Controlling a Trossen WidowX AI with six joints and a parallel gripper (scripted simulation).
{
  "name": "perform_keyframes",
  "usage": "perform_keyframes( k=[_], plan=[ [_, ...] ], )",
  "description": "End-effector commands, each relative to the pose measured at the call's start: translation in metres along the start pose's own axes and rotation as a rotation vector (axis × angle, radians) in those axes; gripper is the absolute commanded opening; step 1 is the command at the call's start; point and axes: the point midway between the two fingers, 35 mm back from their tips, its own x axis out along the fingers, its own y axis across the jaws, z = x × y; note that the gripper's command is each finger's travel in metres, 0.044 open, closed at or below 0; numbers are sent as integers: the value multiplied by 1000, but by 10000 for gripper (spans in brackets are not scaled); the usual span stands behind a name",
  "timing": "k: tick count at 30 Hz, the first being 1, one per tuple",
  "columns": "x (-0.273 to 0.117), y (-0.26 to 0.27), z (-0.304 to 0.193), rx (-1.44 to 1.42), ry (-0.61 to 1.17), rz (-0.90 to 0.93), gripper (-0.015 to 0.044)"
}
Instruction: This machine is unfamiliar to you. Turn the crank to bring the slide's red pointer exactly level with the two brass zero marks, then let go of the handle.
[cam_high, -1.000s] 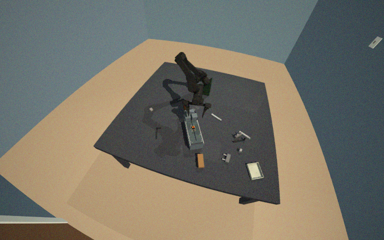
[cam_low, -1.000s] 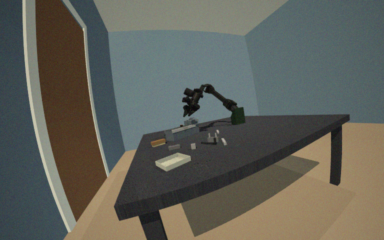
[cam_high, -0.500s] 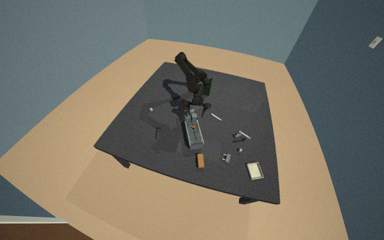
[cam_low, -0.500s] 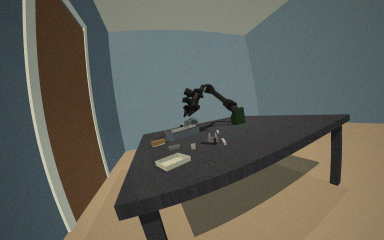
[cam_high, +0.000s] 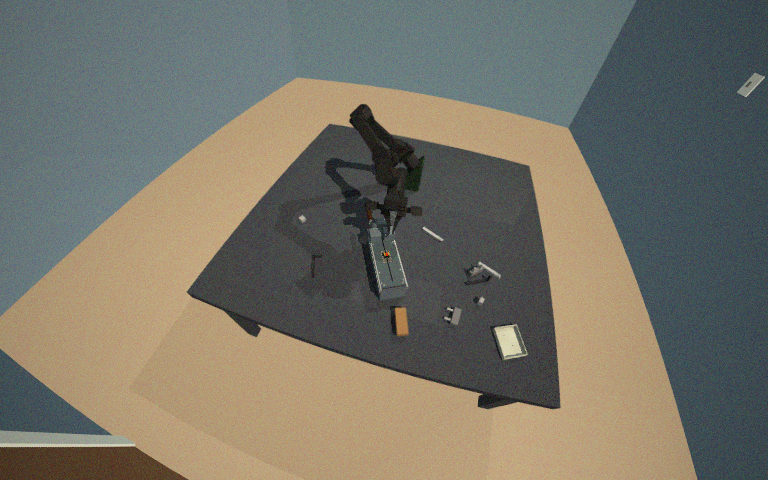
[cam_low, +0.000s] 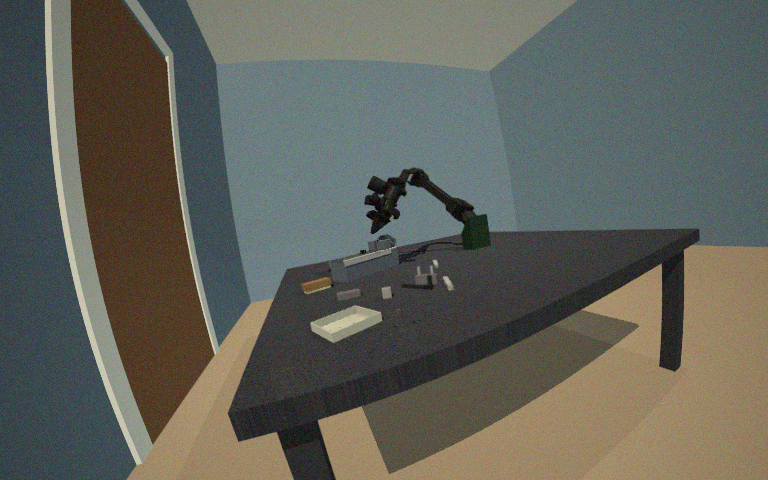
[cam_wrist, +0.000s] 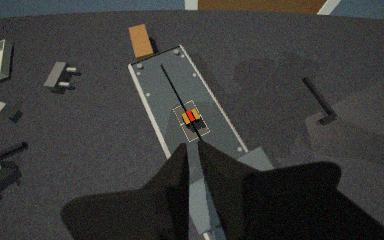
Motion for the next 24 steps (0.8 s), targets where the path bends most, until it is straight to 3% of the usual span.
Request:
perform_keyframes(
  k=[1, 17, 24],
  plan=[
    [0, 1, 0, -4, -1, 5, 0],
    [0, 0, 0, 0, 0, 1, 0],
    [0, 0, 0, 0, 0, 1, 184]
  ],
)
